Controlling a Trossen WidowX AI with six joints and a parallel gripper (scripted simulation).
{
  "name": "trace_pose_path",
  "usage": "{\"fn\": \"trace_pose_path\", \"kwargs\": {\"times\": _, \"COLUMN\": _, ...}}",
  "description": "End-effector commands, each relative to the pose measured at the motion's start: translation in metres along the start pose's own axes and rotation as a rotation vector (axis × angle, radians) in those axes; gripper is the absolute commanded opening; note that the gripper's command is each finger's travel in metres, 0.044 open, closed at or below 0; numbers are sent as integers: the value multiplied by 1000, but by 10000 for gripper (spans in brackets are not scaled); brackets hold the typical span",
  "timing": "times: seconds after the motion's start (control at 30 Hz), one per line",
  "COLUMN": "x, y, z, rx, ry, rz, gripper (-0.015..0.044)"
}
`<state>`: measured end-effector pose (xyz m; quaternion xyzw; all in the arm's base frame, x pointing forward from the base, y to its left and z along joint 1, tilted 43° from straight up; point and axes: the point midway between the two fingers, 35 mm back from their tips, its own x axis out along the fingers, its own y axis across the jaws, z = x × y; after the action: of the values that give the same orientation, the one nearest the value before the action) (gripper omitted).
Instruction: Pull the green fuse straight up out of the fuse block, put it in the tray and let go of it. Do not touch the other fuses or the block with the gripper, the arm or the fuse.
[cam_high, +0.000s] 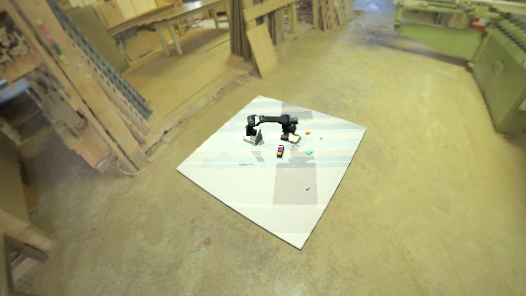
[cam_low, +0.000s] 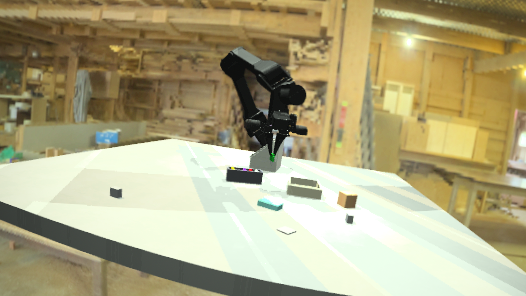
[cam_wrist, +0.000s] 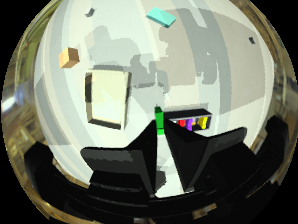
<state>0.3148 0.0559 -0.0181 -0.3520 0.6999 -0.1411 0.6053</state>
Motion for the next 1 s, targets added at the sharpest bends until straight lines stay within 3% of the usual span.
{"fn": "trace_pose_path", "kwargs": {"times": 0.0, "x": -1, "y": 23, "z": 7, "rx": 4, "ry": 0, "rz": 6, "gripper": 0}}
{"fn": "trace_pose_path", "kwargs": {"times": 0.5, "x": 6, "y": 110, "z": 19, "rx": 9, "ry": 6, "rz": -4, "gripper": 0}}
{"fn": "trace_pose_path", "kwargs": {"times": 0.97, "x": 21, "y": 111, "z": 20, "rx": 9, "ry": 6, "rz": -4, "gripper": 0}}
